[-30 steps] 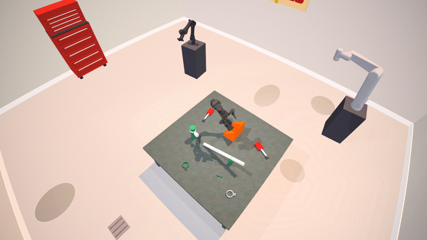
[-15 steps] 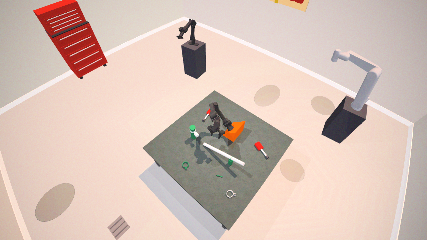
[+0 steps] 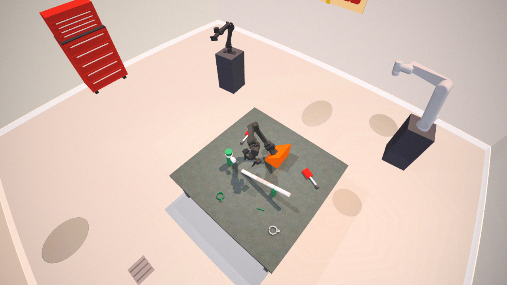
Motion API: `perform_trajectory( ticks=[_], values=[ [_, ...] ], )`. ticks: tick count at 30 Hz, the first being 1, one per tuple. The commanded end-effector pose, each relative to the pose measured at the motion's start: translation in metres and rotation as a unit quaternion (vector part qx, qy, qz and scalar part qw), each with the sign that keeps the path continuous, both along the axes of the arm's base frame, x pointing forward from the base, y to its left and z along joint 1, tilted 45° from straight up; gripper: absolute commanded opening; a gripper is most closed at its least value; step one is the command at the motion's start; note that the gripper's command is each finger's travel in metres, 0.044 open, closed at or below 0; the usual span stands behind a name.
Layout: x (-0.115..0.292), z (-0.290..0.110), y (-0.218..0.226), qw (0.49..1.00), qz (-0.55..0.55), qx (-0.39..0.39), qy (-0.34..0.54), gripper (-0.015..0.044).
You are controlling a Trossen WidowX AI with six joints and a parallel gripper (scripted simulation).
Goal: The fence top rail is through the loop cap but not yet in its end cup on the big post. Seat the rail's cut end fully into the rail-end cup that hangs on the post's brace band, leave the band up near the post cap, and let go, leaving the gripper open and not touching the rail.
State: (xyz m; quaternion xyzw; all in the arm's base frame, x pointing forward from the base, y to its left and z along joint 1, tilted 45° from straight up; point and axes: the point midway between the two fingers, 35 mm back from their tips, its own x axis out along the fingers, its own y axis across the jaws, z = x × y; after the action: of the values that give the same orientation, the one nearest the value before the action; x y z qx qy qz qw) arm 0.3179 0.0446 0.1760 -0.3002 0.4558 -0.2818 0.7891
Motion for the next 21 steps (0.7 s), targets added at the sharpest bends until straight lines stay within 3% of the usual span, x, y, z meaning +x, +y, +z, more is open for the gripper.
perform_trajectory(
  ticks=[1,9,17,21],
  values=[
    [0.003,0.011,-0.017,0.997,0.041,-0.036,0.06,0.044],
    [0.005,0.043,-0.063,0.942,0.177,-0.145,0.244,0.044],
    [-0.003,0.078,-0.109,0.823,0.294,-0.255,0.413,0.044],
    [-0.008,0.088,-0.122,0.779,0.321,-0.284,0.458,0.044]
  ],
)
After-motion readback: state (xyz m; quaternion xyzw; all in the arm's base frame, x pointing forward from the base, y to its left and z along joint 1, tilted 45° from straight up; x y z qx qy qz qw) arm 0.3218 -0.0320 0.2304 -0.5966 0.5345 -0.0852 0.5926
